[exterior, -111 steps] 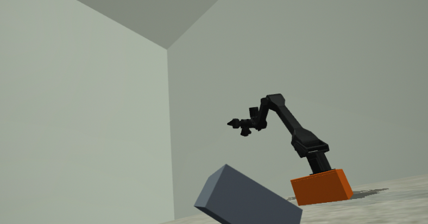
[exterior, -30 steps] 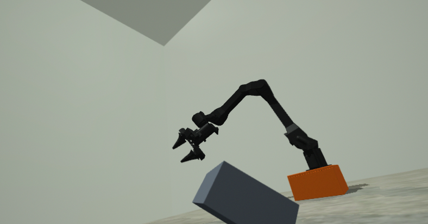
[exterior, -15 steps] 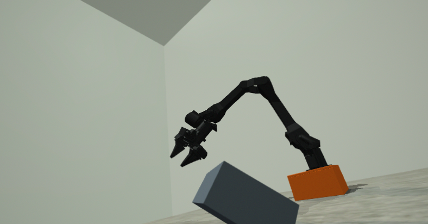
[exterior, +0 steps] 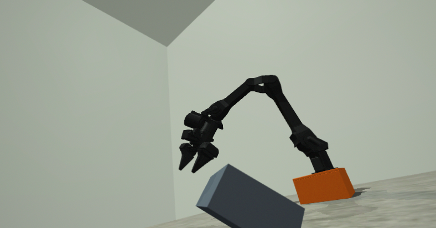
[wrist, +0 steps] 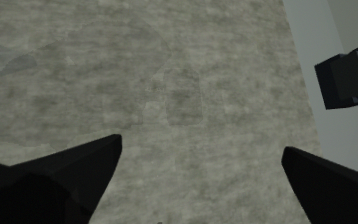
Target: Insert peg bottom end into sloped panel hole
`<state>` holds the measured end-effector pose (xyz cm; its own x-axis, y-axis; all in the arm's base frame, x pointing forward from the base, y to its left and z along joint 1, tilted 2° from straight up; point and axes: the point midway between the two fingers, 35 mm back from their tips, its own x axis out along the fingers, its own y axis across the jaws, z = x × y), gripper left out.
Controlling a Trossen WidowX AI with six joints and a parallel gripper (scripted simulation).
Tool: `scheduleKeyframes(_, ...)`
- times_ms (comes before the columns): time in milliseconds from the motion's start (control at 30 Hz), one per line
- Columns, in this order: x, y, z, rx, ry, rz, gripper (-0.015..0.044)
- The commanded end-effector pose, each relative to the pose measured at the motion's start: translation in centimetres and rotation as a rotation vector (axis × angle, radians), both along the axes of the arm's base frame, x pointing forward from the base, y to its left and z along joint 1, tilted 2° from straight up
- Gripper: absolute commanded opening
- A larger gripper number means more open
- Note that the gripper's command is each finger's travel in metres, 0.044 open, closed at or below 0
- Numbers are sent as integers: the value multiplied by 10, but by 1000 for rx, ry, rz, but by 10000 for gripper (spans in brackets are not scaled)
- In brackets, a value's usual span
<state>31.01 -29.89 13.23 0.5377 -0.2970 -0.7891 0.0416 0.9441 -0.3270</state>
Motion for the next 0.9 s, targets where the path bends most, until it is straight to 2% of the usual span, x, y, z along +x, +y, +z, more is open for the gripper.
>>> scheduleKeyframes(0,1,18,-9,58,29,-27,440)
scheduleKeyframes(867,-11,152,-53,358,300,-230,440)
